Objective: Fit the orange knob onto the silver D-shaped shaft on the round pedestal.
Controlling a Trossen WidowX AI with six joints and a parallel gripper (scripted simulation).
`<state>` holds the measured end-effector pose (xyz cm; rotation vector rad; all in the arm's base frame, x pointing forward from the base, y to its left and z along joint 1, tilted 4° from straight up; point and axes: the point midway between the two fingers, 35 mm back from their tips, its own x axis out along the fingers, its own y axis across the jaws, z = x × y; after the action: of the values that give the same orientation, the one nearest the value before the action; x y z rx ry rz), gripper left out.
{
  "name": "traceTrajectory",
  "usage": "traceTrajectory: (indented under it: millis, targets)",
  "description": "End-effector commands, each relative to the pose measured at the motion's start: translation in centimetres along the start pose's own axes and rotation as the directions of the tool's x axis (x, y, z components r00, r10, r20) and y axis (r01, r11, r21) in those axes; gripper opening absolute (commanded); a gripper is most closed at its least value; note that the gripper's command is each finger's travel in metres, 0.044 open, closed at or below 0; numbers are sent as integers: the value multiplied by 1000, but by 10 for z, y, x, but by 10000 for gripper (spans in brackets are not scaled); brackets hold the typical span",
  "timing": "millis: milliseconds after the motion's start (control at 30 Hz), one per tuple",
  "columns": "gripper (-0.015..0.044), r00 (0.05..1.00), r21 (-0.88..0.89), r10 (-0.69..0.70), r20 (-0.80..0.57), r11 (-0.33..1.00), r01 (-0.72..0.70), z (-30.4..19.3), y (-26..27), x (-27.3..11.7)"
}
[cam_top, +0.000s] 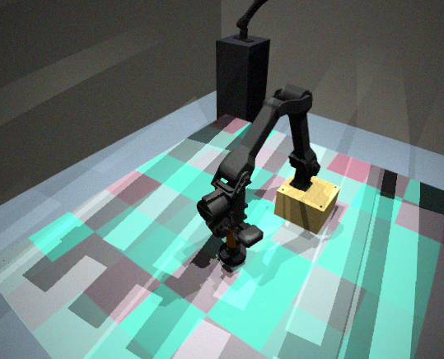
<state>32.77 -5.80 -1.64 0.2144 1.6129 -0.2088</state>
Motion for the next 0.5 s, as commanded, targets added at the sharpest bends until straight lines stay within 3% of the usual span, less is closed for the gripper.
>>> traceTrajectory:
  millis: [0,267,467]
  targets:
    - [0,1000,3,-2,5,1000,2,1,0,-4]
    - [0,1000,200,-2,5,980,1,-2,0,-4]
    - [0,1000,211,-2,4,978,1,-5,-1,-1]
